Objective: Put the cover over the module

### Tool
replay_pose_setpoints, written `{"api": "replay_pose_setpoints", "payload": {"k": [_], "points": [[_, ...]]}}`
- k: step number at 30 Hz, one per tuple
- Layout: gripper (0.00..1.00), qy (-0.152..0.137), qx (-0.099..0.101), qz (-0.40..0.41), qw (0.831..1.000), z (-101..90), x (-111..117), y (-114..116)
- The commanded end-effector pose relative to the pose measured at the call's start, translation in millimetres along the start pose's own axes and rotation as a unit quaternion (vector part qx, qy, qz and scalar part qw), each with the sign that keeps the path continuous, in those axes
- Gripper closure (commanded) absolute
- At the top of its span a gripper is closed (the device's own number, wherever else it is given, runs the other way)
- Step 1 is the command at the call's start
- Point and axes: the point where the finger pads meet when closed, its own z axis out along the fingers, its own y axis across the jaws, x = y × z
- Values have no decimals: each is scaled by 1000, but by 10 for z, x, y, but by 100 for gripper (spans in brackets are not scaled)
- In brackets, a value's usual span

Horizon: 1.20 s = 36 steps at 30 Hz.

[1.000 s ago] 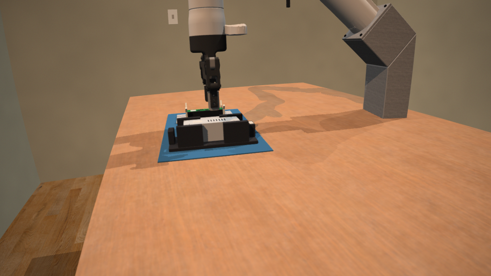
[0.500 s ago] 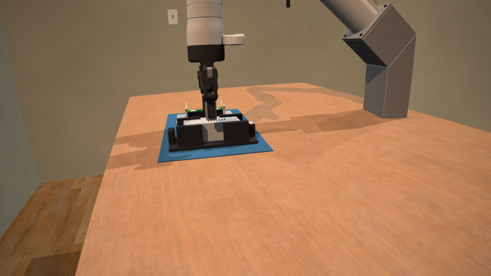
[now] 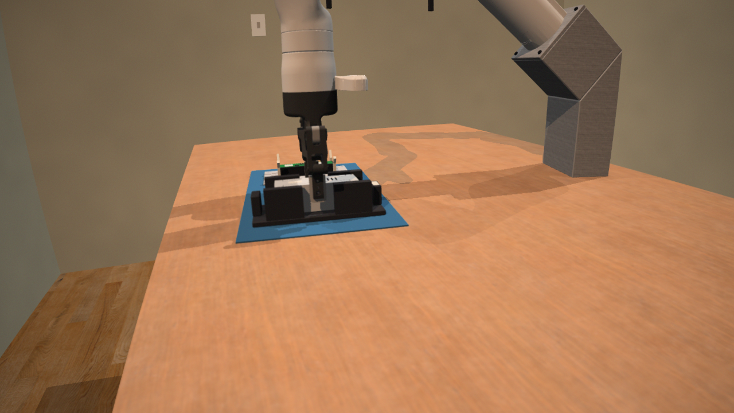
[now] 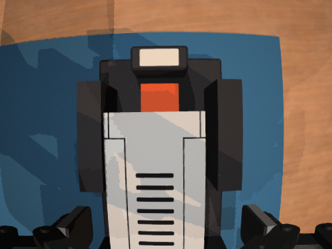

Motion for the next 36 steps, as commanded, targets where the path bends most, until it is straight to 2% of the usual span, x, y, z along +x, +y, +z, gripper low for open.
{"api": "replay_pose_setpoints", "payload": {"k": [1,5,36], "points": [[0,2,3,0,1000,44,15,-22],[0,2,4,-1,1000,96,24,-31],[0,2,4,-1,1000,68,21,-28]]}}
